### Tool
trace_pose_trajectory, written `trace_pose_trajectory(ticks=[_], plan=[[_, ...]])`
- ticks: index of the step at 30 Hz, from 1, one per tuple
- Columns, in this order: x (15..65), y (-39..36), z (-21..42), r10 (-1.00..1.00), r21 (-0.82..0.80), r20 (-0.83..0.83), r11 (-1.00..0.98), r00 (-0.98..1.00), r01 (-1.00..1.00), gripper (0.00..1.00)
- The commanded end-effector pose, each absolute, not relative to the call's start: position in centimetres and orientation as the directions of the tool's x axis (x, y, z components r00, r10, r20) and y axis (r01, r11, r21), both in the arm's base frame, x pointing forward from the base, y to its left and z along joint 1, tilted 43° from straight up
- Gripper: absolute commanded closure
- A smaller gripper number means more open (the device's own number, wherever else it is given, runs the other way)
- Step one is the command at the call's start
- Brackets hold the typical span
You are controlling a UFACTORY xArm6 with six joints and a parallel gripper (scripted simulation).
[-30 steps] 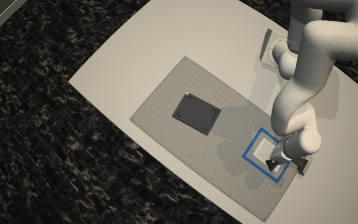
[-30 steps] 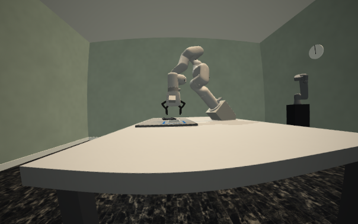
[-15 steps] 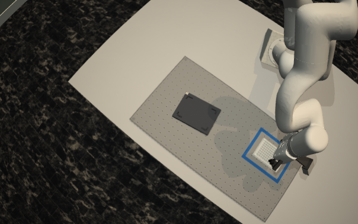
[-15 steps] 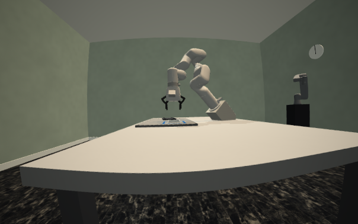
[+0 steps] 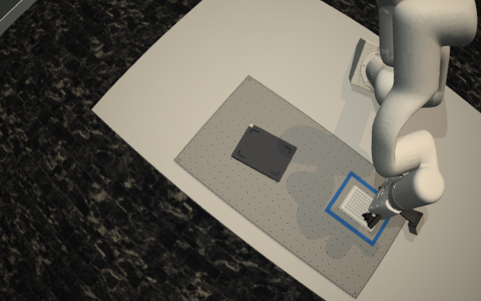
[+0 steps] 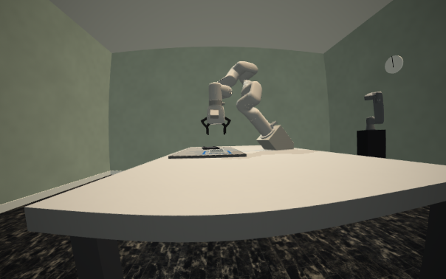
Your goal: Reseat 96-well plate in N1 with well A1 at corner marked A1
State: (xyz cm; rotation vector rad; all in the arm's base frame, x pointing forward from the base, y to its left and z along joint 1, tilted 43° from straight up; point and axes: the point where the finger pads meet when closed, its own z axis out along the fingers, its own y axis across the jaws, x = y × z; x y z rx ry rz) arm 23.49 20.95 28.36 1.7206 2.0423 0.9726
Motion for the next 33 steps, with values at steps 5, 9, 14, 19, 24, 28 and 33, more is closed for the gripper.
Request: trace_pose_trajectory(ticks=[5,9,14,19,24,28,33], plan=[[23.49,20.99,28.52,0.951,0.661,0.195,0.053,-0.24,0.748,0.0],[23.5,20.99,28.52,0.951,0.661,0.195,0.053,-0.24,0.748,0.0],[23.49,20.99,28.52,0.936,0.681,0.105,0.179,-0.337,0.71,0.0],[23.49,20.99,28.52,0.893,0.689,-0.009,0.332,-0.45,0.644,0.0],[23.49,20.99,28.52,0.826,0.678,-0.123,0.475,-0.551,0.56,0.0],[23.49,20.99,28.52,0.792,0.669,-0.168,0.529,-0.587,0.522,0.0],[23.49,20.99,28.52,0.693,0.631,-0.277,0.653,-0.665,0.418,0.0]])
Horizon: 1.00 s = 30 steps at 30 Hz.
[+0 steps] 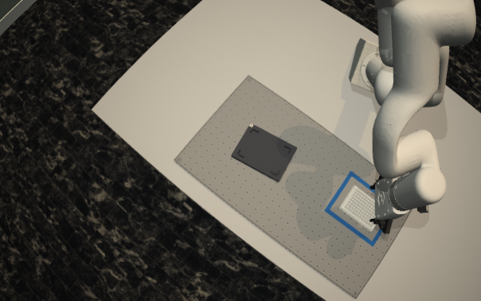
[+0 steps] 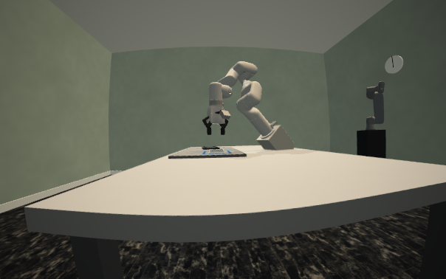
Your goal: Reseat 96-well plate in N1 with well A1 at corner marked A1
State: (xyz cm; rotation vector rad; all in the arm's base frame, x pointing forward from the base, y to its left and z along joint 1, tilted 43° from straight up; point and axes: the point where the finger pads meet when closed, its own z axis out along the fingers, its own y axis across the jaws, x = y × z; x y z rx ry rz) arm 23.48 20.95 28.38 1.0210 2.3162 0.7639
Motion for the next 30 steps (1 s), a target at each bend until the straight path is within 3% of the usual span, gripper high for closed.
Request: trace_pose_trajectory(ticks=[1,17,30], plan=[[23.49,20.99,28.52,0.671,0.622,-0.298,0.676,-0.679,0.395,0.0],[23.49,20.99,28.52,0.295,0.421,-0.546,0.906,-0.784,0.048,0.0],[23.49,20.99,28.52,-0.049,0.198,-0.661,0.951,-0.749,-0.237,0.0]])
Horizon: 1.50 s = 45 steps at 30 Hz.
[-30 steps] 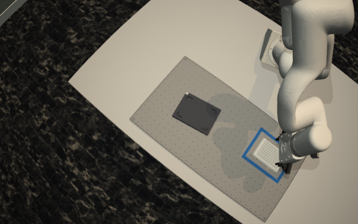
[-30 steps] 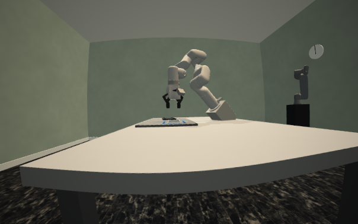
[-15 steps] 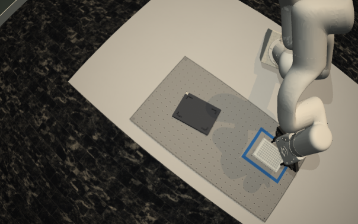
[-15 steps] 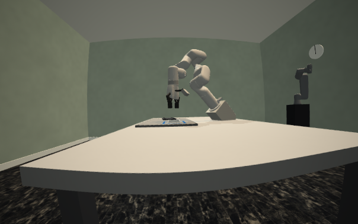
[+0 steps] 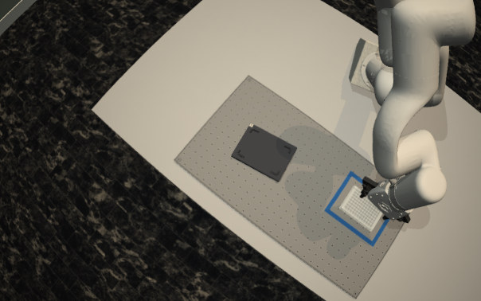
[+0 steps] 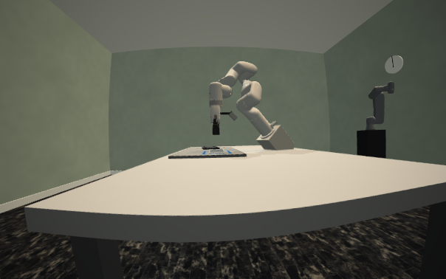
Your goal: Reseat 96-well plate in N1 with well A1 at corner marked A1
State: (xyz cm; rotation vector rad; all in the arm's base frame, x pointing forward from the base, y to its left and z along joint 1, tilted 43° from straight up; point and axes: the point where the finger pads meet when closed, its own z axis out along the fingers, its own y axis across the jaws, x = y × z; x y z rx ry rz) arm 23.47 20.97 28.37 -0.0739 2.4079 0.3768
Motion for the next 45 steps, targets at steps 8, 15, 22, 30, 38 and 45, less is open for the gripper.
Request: trace_pose_trajectory(ticks=[8,15,22,30,38,45], plan=[[24.11,21.29,27.79,-0.21,0.083,-0.685,0.929,-0.698,-0.36,0.0],[24.11,21.29,27.79,-0.361,-0.032,-0.689,0.881,-0.629,-0.471,0.0],[24.11,21.29,27.79,-0.555,-0.191,-0.663,0.774,-0.503,-0.604,0.0],[24.11,21.29,27.79,-0.74,-0.358,-0.589,0.6,-0.326,-0.715,0.0],[24.11,21.29,27.79,-0.844,-0.468,-0.506,0.441,-0.177,-0.765,0.0],[24.11,21.29,27.79,-0.923,-0.573,-0.384,0.234,0.005,-0.786,0.0]])
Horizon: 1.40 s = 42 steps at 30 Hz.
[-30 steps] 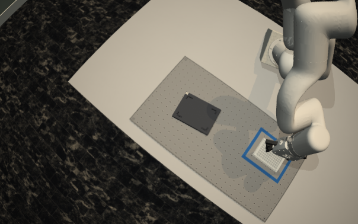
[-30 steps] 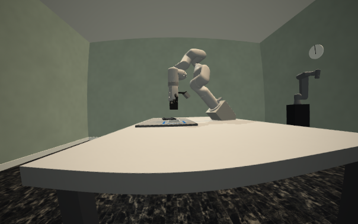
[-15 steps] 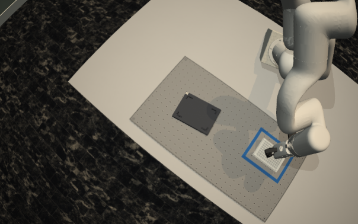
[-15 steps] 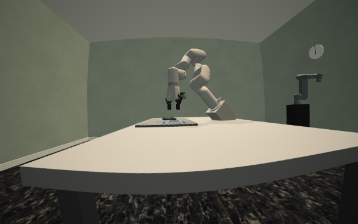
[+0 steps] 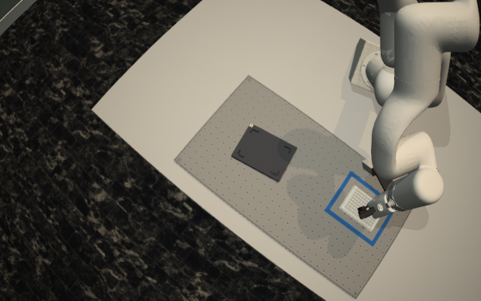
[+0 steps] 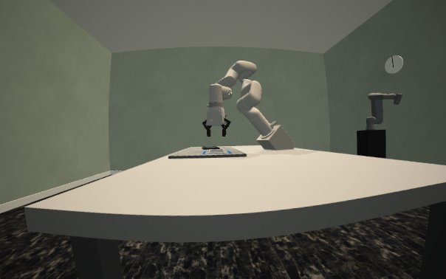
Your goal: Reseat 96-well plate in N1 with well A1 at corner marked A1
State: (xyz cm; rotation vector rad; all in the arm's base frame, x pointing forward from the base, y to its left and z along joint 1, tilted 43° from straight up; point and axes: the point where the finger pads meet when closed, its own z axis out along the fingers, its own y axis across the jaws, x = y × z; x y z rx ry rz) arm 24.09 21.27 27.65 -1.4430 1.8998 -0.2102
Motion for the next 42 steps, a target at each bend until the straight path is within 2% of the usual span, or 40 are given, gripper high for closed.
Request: trace_pose_trajectory(ticks=[1,4,11,42], plan=[[24.1,21.3,27.8,-0.931,-0.585,-0.365,0.203,0.031,-0.785,0.0],[24.1,21.3,27.8,-0.937,-0.597,-0.345,0.172,0.057,-0.784,0.0],[24.1,21.3,27.8,-0.951,-0.661,-0.198,-0.049,0.237,-0.749,0.0],[25.6,22.0,26.1,-0.951,-0.661,-0.195,-0.053,0.24,-0.748,0.0]])
